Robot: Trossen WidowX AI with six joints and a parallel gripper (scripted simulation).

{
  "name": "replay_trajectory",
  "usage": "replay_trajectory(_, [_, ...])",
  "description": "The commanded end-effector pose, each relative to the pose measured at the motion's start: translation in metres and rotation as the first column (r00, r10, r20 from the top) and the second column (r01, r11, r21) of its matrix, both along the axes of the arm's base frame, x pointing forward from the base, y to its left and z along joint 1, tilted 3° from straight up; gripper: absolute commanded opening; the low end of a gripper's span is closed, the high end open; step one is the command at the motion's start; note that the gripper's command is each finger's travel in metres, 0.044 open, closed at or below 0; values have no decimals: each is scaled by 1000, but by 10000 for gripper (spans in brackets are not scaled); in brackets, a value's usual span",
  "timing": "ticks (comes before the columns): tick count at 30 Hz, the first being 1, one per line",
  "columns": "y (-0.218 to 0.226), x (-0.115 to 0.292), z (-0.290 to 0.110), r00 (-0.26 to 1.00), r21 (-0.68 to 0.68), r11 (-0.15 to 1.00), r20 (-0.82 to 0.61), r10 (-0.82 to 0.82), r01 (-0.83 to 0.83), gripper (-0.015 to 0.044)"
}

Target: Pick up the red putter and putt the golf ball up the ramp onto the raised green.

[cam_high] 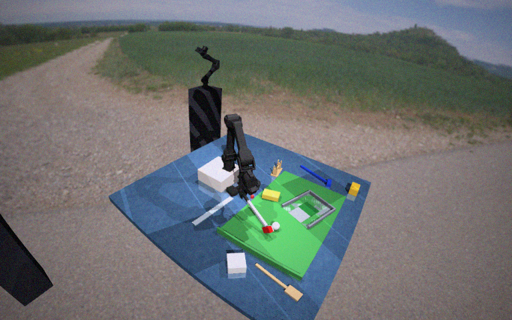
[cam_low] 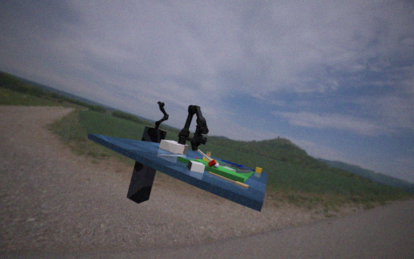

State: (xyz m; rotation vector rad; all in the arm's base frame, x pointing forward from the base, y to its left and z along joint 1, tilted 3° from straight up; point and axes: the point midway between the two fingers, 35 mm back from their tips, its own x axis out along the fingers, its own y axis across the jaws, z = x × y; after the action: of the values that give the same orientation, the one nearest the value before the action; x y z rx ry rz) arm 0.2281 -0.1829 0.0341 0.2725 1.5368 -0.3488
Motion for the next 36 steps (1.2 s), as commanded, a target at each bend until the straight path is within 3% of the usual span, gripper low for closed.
replay_trajectory(1, [0, 0, 1, 1000, -1, 1000, 1, 0, 0, 0])
replay_trajectory(14, [-29, -10, 0, 1000, -10, 1000, 6, 3, -3, 0])
replay_trajectory(25, [-24, -10, -1, 1000, -4, 1000, 3, 1, -1, 0])
replay_trajectory(36, [97, 42, -7, 1000, -1, 1000, 10, 3, -3, 0])
